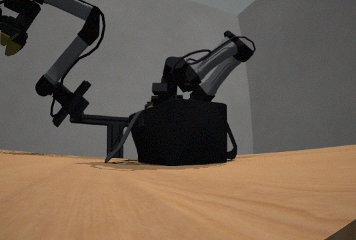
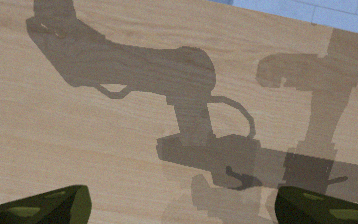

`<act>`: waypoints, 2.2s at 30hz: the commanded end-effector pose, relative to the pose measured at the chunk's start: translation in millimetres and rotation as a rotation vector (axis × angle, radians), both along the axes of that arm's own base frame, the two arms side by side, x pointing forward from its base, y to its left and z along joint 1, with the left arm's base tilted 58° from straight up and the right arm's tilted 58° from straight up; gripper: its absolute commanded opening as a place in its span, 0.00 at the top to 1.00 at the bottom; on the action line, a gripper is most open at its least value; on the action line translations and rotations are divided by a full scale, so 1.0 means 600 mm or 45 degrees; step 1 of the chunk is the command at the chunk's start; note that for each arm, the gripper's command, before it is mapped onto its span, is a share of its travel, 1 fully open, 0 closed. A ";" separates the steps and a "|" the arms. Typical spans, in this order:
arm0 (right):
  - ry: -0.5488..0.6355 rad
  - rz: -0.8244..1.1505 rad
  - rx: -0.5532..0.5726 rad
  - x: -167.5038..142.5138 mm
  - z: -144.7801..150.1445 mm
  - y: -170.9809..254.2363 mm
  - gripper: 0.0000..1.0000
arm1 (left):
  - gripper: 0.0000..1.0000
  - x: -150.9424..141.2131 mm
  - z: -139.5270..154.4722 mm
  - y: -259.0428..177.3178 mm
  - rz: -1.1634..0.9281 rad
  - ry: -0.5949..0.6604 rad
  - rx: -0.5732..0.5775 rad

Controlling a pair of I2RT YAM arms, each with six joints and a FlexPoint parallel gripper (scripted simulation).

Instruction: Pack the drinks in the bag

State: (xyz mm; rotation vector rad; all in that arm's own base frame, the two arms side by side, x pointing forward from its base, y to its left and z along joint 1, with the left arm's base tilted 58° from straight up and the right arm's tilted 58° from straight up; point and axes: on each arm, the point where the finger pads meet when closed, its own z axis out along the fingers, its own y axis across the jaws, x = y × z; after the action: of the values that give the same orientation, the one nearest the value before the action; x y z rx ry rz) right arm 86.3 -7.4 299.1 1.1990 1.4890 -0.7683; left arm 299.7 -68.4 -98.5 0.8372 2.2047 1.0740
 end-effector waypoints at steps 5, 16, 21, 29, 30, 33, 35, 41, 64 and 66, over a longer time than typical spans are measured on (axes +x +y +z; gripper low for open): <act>0.021 -0.017 -0.024 -0.001 0.003 0.014 0.14 | 0.33 0.034 0.024 -0.060 -0.088 -0.109 -0.131; 0.021 -0.017 -0.024 -0.001 0.003 0.014 0.14 | 0.33 0.024 0.008 -0.027 -0.053 -0.068 -0.095; 0.021 -0.017 -0.024 -0.001 0.003 0.014 0.14 | 0.33 0.031 0.007 -0.026 -0.052 -0.079 -0.101; 0.021 -0.017 -0.024 -0.001 0.003 0.014 0.14 | 0.33 0.038 0.008 -0.029 -0.054 -0.092 -0.110; 0.021 -0.017 -0.024 -0.001 0.003 0.014 0.14 | 0.33 0.027 -0.001 -0.032 -0.085 -0.069 -0.093; 0.021 -0.017 -0.024 -0.001 0.003 0.014 0.14 | 0.33 0.026 -0.001 -0.012 -0.054 -0.061 -0.084; 0.021 -0.017 -0.024 -0.001 0.003 0.014 0.14 | 0.33 0.036 -0.001 -0.025 -0.071 -0.079 -0.097; 0.021 -0.017 -0.024 -0.001 0.003 0.014 0.14 | 0.33 0.029 -0.007 -0.015 -0.074 -0.061 -0.082; 0.021 -0.017 -0.024 -0.001 0.003 0.014 0.14 | 0.33 0.033 -0.013 -0.006 -0.084 -0.062 -0.082; 0.021 -0.017 -0.024 -0.001 0.003 0.014 0.14 | 0.16 0.035 -0.012 -0.009 -0.086 -0.066 -0.085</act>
State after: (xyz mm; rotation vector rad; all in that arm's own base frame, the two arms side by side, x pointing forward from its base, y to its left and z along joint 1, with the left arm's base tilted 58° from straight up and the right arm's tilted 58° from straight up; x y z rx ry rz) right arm 86.3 -7.4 299.1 1.1990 1.4890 -0.7684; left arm 307.9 -49.0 -113.0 0.8493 2.2035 1.0683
